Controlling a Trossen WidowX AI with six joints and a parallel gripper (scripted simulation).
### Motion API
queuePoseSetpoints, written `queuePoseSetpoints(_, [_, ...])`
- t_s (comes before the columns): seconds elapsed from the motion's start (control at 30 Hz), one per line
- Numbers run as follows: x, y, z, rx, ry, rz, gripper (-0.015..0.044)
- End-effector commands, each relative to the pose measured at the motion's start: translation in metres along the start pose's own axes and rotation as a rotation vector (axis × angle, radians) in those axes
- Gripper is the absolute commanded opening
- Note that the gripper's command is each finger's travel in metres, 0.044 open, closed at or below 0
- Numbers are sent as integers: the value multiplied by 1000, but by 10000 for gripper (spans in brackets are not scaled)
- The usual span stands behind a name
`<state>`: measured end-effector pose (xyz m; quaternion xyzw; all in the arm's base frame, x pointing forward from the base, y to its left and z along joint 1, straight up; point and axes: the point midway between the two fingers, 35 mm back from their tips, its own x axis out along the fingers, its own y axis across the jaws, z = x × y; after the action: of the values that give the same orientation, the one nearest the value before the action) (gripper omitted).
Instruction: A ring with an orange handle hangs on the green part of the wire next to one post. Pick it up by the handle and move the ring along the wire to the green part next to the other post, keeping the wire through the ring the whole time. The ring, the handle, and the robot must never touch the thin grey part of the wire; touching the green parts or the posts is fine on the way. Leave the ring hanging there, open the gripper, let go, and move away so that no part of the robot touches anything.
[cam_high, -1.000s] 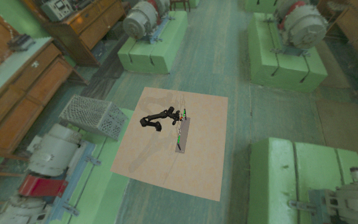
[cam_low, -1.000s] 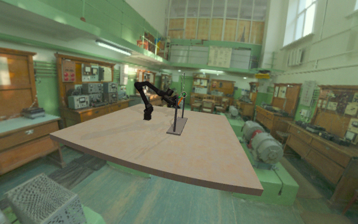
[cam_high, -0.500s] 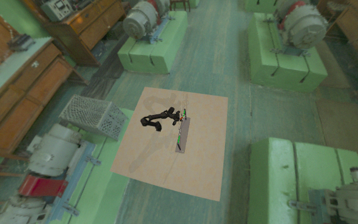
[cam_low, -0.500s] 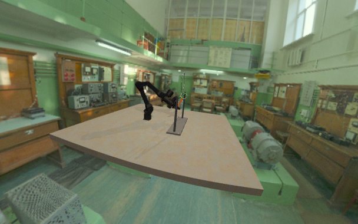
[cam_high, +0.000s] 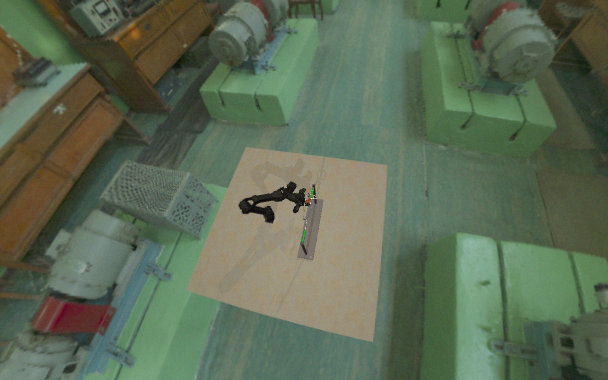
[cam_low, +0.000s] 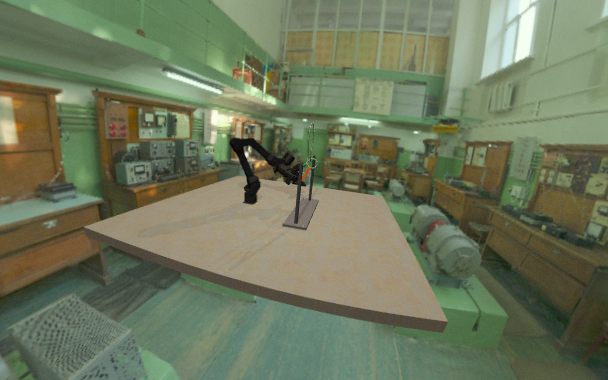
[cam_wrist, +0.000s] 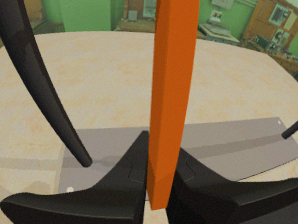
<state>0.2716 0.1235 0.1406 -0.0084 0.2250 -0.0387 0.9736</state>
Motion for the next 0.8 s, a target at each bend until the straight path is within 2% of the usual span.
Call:
queuePoseSetpoints(0.0, [0,-1,-1,2,0,-6,-150])
queuePoseSetpoints(0.13, [0,-1,-1,2,0,-6,-150])
queuePoseSetpoints(0.53, [-2,0,0,0,1,0,160])
queuePoseSetpoints(0.77, [-21,2,-2,3,9,-3,160])
